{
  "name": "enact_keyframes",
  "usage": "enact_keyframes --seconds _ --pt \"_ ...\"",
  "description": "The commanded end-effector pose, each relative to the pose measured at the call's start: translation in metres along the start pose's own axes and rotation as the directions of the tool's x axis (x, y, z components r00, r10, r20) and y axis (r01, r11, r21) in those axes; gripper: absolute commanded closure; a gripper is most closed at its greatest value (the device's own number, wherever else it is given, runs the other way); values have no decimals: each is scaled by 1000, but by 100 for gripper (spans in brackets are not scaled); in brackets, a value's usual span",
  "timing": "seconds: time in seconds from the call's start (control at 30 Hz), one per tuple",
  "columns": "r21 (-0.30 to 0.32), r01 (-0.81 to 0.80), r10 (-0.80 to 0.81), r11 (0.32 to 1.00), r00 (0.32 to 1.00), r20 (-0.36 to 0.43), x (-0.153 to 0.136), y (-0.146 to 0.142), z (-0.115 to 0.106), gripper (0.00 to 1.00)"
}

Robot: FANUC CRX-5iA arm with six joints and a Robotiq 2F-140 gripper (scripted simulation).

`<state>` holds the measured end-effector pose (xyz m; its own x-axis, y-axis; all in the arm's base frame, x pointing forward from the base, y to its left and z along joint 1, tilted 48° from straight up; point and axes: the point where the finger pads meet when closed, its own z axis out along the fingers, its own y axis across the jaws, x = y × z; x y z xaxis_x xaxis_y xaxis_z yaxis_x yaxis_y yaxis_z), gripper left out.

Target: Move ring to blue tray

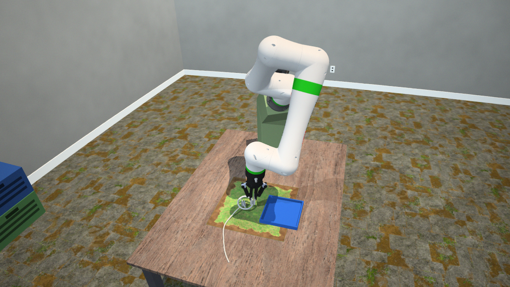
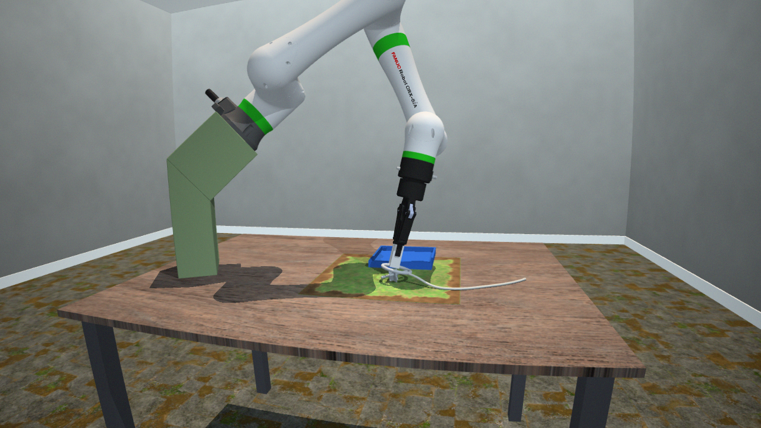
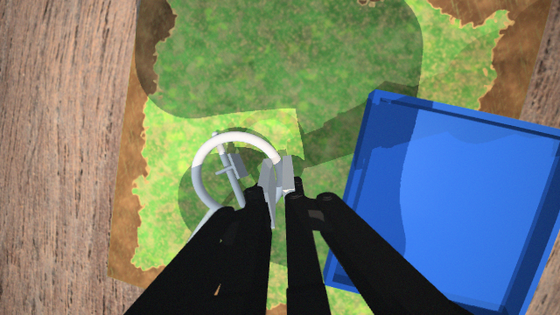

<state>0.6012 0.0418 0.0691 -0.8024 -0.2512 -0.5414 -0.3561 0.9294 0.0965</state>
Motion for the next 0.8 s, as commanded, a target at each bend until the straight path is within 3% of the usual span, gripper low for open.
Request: enact_keyframes --seconds 0.0,0.43,0.77 --pt "-4 0 0 1000 1000 15 0 0 -1 90" --pt "-50 5 5 999 982 188 6 -2 -2 90" --pt "-52 5 5 999 980 199 6 -2 -2 90"
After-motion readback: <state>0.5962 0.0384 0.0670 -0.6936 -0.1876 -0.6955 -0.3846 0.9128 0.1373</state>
